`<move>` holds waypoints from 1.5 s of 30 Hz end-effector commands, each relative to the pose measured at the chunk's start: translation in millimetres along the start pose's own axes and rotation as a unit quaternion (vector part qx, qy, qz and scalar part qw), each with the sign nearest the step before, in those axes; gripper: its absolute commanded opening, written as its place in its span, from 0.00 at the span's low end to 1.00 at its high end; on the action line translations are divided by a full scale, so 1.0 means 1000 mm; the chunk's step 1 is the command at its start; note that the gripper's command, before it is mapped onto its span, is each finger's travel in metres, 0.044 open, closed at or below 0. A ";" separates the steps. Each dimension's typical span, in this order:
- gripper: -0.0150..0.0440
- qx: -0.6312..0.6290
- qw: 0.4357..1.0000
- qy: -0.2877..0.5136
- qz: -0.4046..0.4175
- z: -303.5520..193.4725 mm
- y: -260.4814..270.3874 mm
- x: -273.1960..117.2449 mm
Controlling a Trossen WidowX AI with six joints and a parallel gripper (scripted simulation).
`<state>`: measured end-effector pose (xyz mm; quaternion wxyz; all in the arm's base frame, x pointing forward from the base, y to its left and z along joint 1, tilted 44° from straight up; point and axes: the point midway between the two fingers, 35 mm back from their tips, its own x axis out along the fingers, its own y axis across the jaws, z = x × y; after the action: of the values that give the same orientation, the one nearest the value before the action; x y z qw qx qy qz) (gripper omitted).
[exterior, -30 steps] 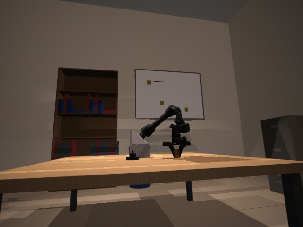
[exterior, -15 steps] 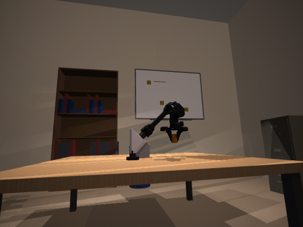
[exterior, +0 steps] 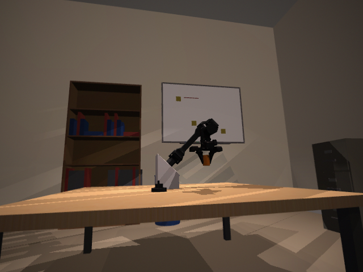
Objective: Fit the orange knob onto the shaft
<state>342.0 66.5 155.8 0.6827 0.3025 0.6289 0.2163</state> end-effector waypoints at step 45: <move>0.25 0.004 1.000 0.000 -0.015 0.013 -0.153 0.024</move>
<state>347.1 -22.9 42.6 0.6842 0.2983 0.6334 0.2043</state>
